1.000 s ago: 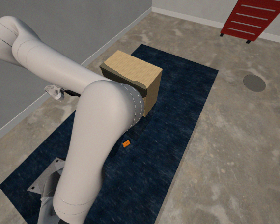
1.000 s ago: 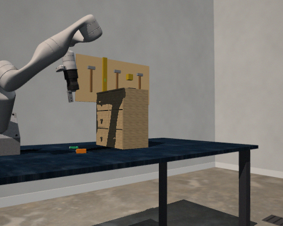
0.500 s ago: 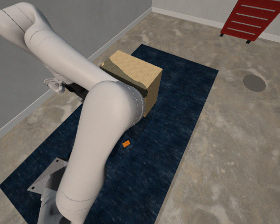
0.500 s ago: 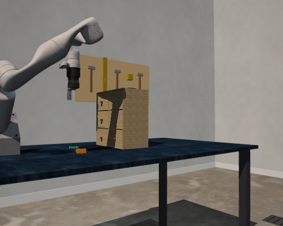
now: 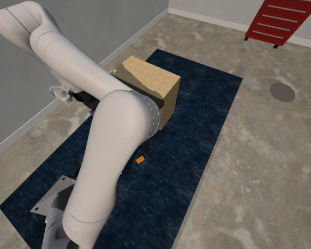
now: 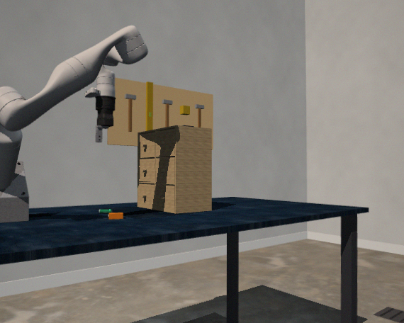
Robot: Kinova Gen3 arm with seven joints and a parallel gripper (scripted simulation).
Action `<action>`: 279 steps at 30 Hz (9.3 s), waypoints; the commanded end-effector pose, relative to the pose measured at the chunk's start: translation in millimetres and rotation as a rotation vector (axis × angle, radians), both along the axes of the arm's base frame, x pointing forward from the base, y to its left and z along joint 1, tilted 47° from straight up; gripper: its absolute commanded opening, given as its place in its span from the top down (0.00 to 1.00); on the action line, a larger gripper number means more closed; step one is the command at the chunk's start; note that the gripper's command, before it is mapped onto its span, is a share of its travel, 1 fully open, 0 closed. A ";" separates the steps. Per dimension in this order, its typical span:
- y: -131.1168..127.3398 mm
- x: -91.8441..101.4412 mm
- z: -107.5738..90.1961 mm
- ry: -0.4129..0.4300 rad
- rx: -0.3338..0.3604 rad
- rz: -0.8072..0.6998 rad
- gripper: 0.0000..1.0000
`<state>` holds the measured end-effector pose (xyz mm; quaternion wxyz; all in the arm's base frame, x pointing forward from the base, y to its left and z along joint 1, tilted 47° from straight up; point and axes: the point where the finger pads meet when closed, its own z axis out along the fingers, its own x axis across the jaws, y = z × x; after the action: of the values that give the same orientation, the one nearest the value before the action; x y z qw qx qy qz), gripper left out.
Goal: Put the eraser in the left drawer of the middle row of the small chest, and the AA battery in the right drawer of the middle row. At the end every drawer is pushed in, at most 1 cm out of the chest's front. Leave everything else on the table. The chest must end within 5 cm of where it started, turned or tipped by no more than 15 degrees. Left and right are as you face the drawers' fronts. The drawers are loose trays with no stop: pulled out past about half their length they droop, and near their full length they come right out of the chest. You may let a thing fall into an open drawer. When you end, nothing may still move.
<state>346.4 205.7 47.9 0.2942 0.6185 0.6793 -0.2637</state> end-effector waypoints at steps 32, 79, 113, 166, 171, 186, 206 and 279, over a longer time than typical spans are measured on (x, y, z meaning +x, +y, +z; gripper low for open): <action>-99.7 24.5 111.0 -0.009 -0.008 -0.005 1.00; -112.8 36.6 103.8 -0.089 -0.002 0.081 1.00; -136.0 65.2 79.9 -0.282 0.015 0.287 1.00; -161.5 95.5 53.6 -0.487 0.034 0.507 1.00; -162.7 96.8 52.3 -0.496 0.034 0.517 1.00; -165.7 100.6 49.2 -0.522 0.037 0.544 1.00; -167.6 103.6 47.4 -0.542 0.039 0.566 1.00; -176.0 168.9 34.8 -0.545 0.039 0.570 0.33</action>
<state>512.8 31.1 83.0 0.5129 0.4555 0.7275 0.0152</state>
